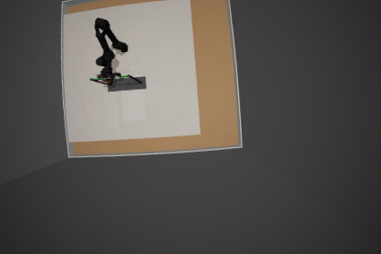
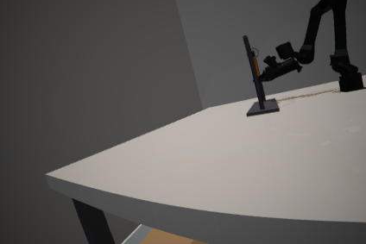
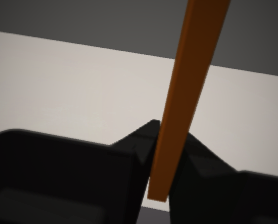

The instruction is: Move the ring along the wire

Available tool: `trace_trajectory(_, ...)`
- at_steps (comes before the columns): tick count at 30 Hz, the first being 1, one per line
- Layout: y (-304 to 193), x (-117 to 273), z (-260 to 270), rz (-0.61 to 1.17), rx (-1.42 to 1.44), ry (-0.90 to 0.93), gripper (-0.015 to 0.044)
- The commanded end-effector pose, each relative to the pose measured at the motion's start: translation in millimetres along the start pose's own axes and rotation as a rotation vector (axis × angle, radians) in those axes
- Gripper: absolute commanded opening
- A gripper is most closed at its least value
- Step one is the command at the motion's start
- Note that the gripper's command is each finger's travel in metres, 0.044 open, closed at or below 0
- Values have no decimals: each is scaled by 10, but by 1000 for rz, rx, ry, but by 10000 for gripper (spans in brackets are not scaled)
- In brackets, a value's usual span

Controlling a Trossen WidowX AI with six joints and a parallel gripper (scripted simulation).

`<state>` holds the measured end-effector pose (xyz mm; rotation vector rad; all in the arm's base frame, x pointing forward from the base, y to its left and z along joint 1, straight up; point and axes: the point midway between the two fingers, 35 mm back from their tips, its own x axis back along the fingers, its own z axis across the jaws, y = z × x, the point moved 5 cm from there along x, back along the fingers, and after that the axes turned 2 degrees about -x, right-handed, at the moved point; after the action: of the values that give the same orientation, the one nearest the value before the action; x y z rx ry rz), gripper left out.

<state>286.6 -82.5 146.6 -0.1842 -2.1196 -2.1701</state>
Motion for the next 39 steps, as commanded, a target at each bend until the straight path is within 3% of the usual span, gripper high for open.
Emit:
trace_trajectory(1,10,-2,-3,-2,2,-1,-150)
trace_trajectory(39,10,-6,277,5,0,-2,-150)
